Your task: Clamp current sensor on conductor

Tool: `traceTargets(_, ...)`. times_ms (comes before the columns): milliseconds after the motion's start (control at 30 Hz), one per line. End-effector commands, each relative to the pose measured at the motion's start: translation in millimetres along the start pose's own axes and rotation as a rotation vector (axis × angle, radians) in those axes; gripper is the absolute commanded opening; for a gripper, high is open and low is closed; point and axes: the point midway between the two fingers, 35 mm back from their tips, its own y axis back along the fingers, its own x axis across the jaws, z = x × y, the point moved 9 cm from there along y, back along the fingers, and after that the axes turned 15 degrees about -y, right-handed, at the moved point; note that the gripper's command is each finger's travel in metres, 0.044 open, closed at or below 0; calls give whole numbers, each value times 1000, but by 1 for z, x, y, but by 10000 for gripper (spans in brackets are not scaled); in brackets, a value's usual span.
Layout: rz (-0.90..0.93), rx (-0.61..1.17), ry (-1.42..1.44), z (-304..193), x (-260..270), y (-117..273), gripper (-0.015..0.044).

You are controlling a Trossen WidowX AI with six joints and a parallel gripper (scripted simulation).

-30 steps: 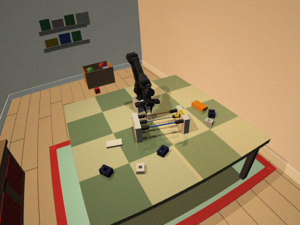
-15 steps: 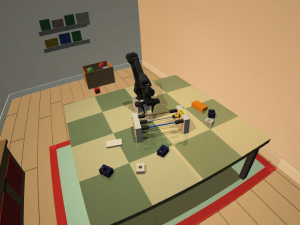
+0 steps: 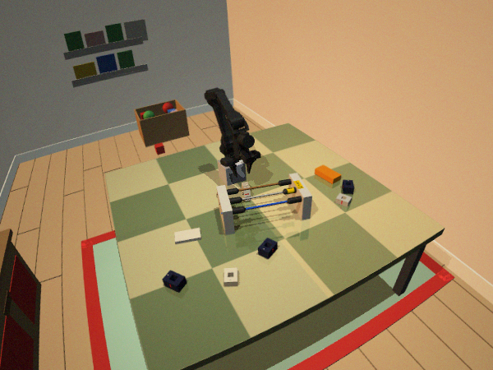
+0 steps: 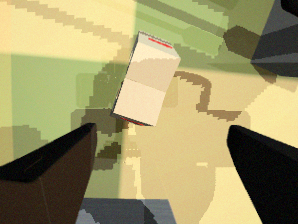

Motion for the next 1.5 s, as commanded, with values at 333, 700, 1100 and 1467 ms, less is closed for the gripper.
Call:
traceTargets(333, 145, 166, 1248, 43, 5, -4, 320)
traceTargets(700, 145, 166, 1248, 42, 6, -10, 320)
traceTargets(1100, 145, 166, 1248, 40, 6, -29, 320)
traceTargets(1467, 145, 166, 1248, 36, 7, -47, 320)
